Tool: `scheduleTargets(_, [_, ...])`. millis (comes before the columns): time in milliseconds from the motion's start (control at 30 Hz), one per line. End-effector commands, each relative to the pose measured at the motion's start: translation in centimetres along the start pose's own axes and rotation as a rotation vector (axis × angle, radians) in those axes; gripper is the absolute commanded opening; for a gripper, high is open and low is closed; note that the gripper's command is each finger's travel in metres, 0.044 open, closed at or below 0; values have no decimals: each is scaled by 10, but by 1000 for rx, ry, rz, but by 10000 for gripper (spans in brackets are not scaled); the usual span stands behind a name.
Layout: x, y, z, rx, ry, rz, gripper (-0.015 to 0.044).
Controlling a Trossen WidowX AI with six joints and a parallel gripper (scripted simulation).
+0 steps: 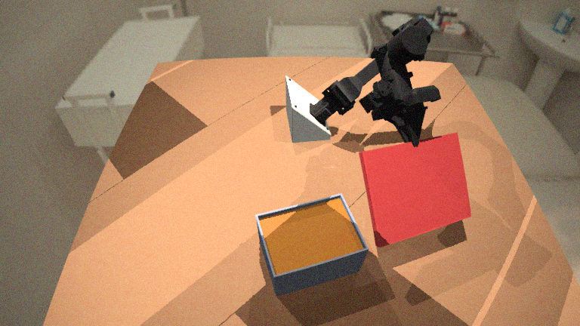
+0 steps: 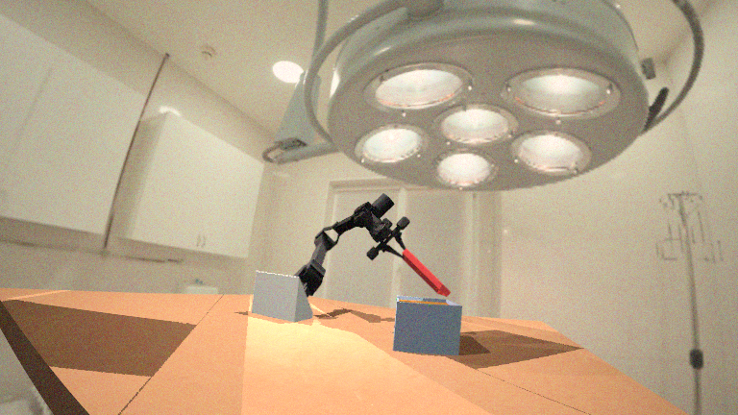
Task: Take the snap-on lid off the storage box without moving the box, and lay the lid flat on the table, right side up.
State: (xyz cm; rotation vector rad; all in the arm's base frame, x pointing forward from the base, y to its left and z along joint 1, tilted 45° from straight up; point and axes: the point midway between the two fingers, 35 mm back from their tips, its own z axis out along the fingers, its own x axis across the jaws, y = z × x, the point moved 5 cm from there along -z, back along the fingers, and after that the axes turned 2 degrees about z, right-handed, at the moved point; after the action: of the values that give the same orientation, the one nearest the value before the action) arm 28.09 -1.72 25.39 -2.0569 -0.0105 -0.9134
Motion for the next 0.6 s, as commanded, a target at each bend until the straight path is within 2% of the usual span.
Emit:
scheduleTargets(0, [0,-7,-2,-7,6,1,0])
scheduleTargets(567, [-4,-40,-4,-7,5,3,0])
